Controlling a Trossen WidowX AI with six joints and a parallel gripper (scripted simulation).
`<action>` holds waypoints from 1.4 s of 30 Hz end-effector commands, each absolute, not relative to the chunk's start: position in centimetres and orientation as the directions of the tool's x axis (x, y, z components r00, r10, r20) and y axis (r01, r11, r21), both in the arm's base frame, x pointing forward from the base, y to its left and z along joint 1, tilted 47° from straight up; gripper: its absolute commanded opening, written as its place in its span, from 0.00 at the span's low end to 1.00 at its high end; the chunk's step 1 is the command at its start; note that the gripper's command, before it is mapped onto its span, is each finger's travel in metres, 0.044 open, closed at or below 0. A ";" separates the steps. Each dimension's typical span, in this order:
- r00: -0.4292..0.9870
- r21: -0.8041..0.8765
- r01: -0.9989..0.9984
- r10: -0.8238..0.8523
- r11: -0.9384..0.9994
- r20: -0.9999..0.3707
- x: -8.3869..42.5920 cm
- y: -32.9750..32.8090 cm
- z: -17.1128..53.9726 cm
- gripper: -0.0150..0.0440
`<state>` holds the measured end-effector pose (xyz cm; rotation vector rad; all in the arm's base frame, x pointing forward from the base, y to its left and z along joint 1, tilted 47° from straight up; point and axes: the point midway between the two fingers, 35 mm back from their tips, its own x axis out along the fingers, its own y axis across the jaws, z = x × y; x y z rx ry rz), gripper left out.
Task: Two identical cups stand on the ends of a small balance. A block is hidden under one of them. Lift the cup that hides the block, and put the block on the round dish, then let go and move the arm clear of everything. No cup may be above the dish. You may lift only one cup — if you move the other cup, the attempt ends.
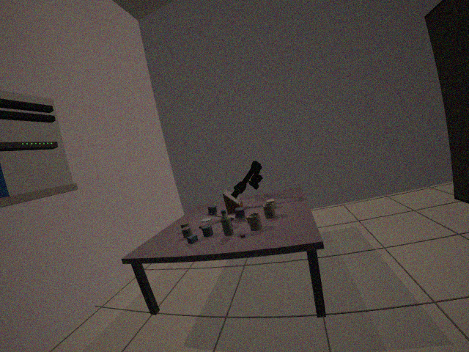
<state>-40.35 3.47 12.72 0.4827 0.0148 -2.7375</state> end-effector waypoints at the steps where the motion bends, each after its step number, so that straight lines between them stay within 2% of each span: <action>1: -0.913 0.070 0.254 -0.263 -0.965 -0.312 -40.4 6.6 14.4 1.00; 12: -0.964 0.144 -0.014 -0.025 -0.989 -0.266 -38.8 15.3 18.3 1.00; 22: -0.956 0.217 -0.245 0.197 -0.945 -0.218 -35.5 22.6 22.0 1.00; 33: -0.887 0.305 -0.462 0.433 -0.833 -0.161 -29.9 29.4 26.3 1.00; 42: -0.777 0.373 -0.610 0.621 -0.699 -0.107 -23.8 34.1 29.8 1.00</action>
